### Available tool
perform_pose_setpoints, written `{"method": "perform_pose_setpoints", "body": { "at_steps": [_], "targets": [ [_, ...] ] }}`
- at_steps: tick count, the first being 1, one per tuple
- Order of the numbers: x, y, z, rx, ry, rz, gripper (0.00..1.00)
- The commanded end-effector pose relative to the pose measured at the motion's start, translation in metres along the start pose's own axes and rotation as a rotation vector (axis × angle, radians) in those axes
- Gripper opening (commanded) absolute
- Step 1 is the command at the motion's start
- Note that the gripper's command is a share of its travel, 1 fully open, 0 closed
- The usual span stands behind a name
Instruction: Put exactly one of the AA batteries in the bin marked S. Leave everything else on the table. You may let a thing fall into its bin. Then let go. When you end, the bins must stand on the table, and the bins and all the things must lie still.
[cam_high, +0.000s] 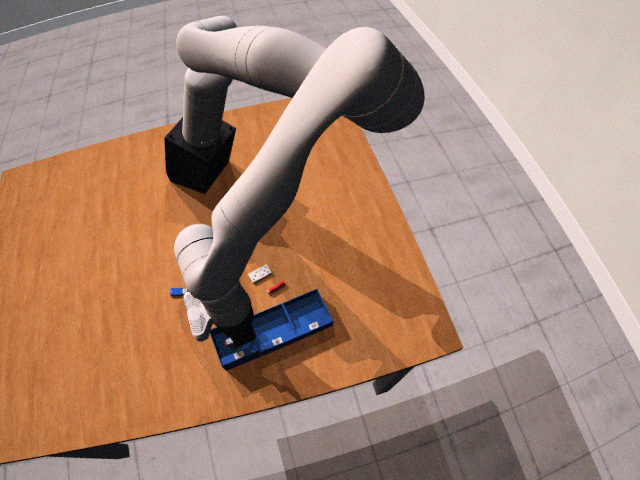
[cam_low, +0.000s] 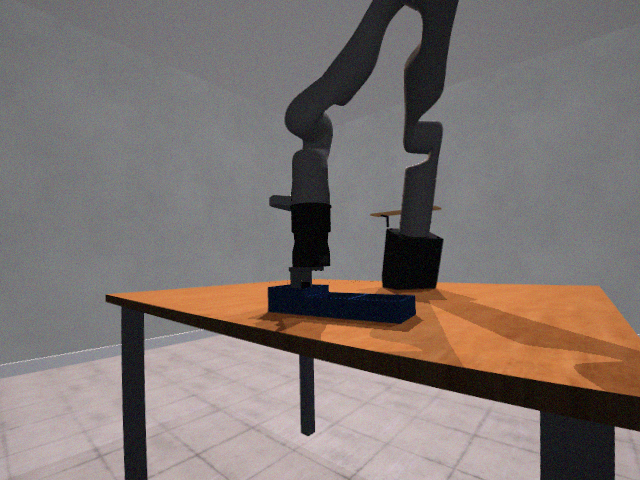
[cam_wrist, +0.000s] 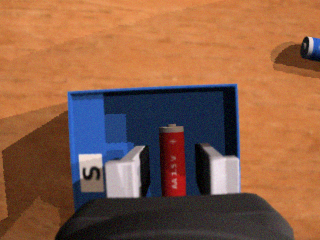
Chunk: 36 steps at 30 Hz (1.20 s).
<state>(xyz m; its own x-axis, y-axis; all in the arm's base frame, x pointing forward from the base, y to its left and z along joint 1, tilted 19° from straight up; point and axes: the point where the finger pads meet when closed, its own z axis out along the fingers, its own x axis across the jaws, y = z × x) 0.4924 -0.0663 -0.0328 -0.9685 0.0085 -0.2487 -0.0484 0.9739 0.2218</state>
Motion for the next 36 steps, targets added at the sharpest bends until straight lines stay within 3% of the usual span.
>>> {"method": "perform_pose_setpoints", "body": {
  "at_steps": [1, 29, 33, 36],
  "targets": [
    [-0.001, 0.000, -0.001, 0.000, -0.002, 0.000, 0.60],
    [-0.001, 0.000, -0.030, 0.000, -0.002, 0.000, 0.60],
    [-0.001, 0.000, -0.050, 0.000, -0.002, 0.000, 0.60],
    [-0.001, 0.000, -0.052, 0.000, -0.002, 0.000, 0.60]
  ]
}}
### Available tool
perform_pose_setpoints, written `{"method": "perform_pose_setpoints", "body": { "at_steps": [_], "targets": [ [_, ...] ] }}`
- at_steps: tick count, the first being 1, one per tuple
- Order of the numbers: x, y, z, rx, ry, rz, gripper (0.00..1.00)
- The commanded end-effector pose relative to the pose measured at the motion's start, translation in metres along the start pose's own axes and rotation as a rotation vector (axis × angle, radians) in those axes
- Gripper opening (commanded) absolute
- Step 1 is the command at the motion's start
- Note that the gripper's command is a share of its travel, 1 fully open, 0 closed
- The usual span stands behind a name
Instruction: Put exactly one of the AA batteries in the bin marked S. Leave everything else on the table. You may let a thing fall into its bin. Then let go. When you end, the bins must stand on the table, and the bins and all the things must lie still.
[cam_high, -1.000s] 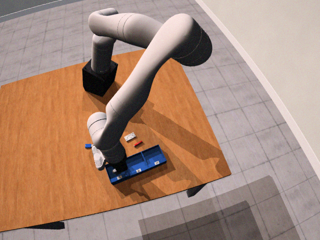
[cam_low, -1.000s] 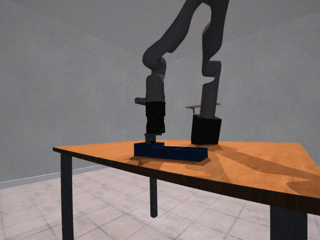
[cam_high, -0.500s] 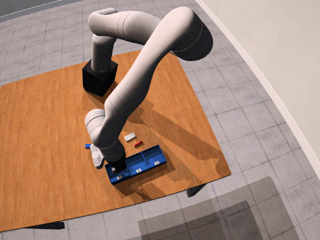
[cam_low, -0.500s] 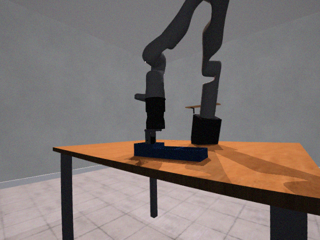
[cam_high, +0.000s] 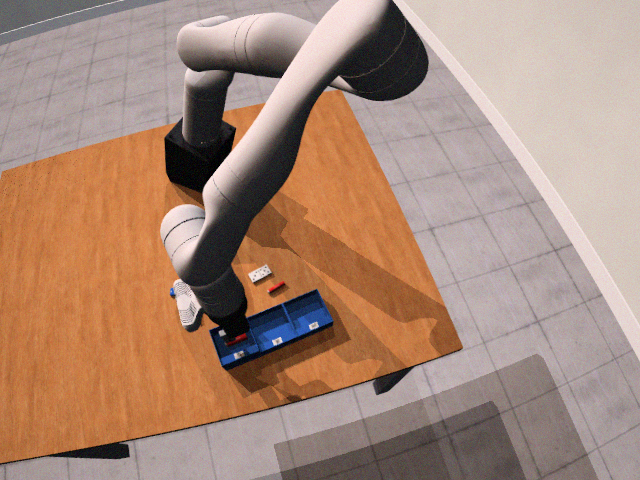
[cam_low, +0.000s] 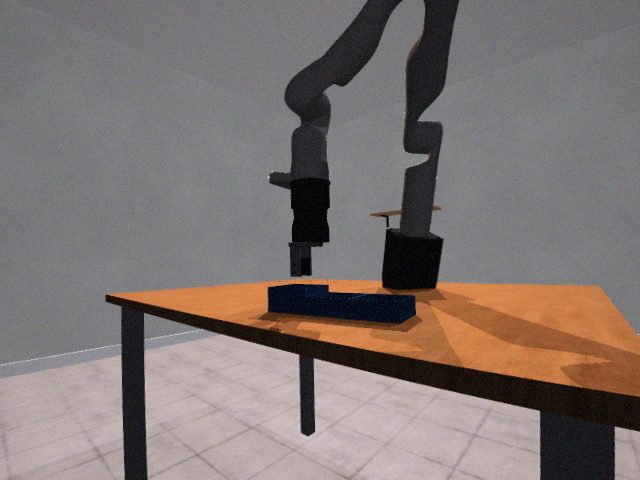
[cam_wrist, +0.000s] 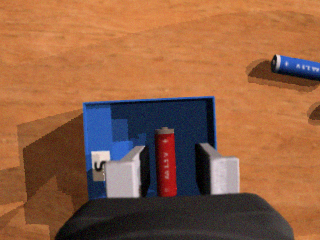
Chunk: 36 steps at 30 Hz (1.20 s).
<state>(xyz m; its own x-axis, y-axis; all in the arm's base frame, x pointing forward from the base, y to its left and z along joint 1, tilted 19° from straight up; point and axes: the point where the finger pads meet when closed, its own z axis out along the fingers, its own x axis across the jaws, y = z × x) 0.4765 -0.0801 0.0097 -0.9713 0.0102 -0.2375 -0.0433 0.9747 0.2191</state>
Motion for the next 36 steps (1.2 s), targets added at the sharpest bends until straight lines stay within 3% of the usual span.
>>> {"method": "perform_pose_setpoints", "body": {
  "at_steps": [1, 9, 10, 33, 36],
  "targets": [
    [-0.005, 0.003, -0.005, -0.004, -0.012, -0.004, 0.60],
    [-0.006, 0.004, -0.005, -0.004, -0.012, -0.004, 0.60],
    [-0.006, 0.004, -0.009, -0.004, -0.012, -0.004, 1.00],
    [-0.005, 0.003, -0.093, -0.004, -0.012, -0.004, 1.00],
    [-0.005, 0.003, -0.097, -0.004, -0.012, -0.004, 1.00]
  ]
}}
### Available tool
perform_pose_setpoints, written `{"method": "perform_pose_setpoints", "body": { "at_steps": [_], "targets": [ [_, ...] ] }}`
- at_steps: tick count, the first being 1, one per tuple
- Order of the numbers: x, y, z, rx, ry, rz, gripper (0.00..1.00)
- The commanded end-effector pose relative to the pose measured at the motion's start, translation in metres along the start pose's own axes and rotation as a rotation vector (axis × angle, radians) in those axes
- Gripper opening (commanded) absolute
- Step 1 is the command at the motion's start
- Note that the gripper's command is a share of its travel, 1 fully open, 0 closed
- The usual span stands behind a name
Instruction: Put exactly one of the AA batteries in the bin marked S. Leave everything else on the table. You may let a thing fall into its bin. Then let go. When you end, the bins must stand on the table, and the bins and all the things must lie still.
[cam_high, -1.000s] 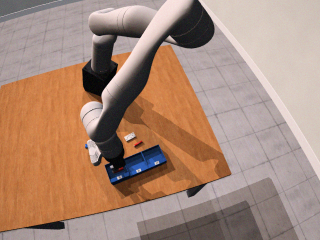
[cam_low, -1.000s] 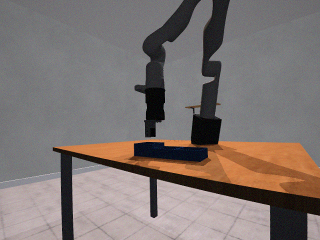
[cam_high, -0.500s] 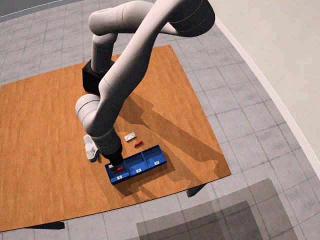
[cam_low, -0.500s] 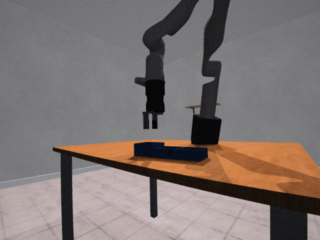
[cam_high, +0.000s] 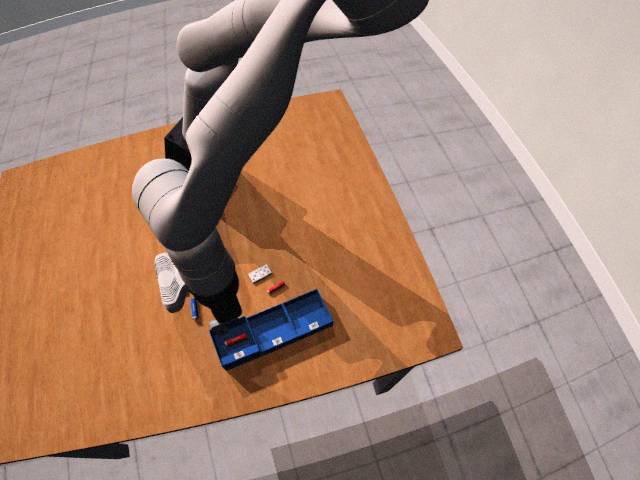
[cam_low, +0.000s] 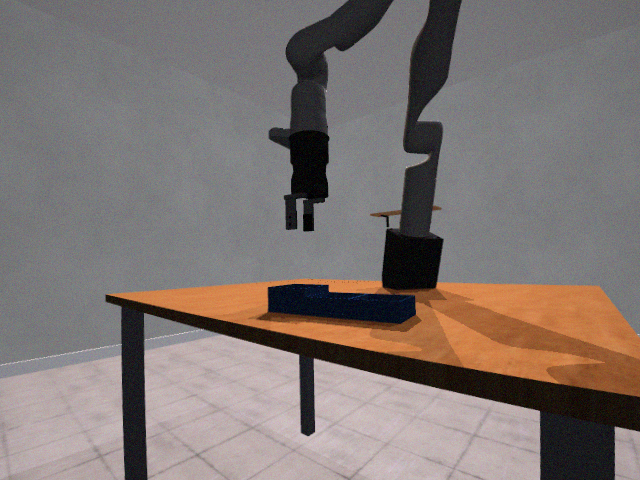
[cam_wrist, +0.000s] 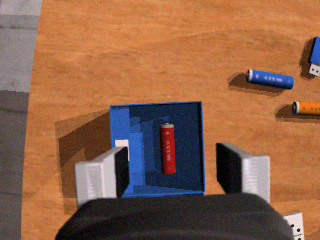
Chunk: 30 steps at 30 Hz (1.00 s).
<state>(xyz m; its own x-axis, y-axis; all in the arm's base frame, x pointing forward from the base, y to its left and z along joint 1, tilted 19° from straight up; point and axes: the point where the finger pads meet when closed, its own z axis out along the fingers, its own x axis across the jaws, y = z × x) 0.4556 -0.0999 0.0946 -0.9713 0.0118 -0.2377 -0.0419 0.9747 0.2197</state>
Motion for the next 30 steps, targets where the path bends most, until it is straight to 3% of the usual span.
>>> {"method": "perform_pose_setpoints", "body": {
  "at_steps": [1, 11, 30],
  "targets": [
    [-0.004, 0.003, -0.011, -0.003, -0.012, -0.006, 1.00],
    [-0.004, 0.003, -0.049, -0.003, -0.012, -0.006, 1.00],
    [-0.004, 0.003, -0.049, -0.003, -0.012, -0.006, 1.00]
  ]
}}
